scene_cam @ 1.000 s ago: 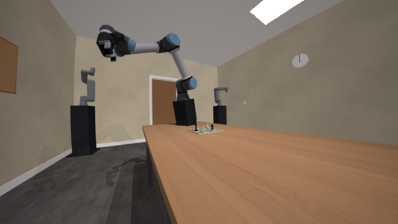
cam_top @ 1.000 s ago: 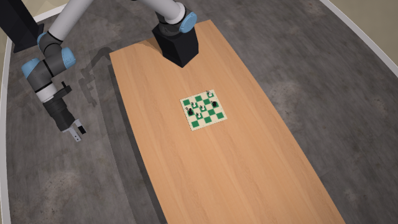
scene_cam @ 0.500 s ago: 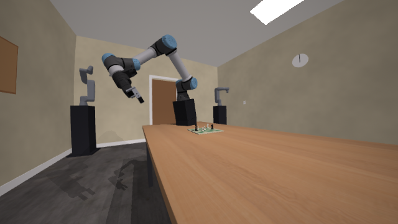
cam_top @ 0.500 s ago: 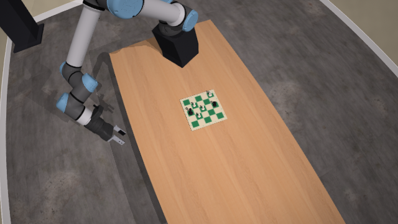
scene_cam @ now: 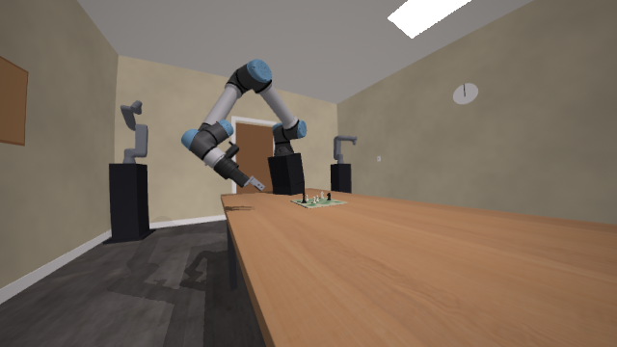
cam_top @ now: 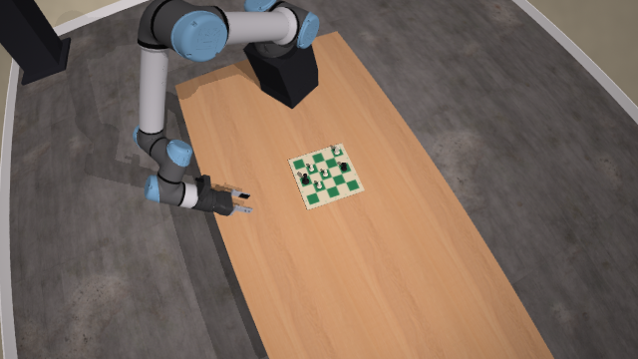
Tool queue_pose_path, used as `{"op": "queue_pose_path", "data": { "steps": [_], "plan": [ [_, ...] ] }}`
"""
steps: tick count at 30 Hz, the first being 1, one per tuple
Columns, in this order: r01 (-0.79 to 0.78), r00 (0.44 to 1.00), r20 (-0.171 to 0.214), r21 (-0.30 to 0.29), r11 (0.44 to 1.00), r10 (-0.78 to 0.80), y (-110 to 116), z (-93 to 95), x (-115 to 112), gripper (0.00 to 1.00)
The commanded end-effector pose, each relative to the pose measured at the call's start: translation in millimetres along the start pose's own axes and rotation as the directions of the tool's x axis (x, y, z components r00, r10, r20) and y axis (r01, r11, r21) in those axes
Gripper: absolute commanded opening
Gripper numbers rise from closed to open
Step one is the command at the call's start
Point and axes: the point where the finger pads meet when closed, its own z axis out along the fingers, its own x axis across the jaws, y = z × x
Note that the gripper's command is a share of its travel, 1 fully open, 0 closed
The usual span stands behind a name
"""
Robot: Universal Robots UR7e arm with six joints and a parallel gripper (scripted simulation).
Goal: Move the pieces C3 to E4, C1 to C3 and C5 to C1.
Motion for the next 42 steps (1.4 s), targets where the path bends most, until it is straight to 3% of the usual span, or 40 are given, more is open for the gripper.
{"op": "queue_pose_path", "data": {
  "steps": [1, 2, 8, 13, 42],
  "plan": [
    [-0.012, 0.998, 0.069, 0.077, 0.997, 0.007, -10.0, 46.5, -28.7, 1.0],
    [-0.012, 0.998, 0.069, 0.077, 0.997, 0.007, -10.0, 46.5, -28.7, 1.0],
    [-0.031, 0.989, 0.146, 0.167, 0.985, 0.007, -28.8, 91.9, -64.0, 1.0],
    [-0.039, 0.985, 0.171, 0.197, 0.98, 0.005, -36.0, 105.9, -76.0, 1.0],
    [-0.04, 0.985, 0.175, 0.201, 0.979, 0.004, -37.3, 108.1, -78.0, 1.0]
  ]
}}
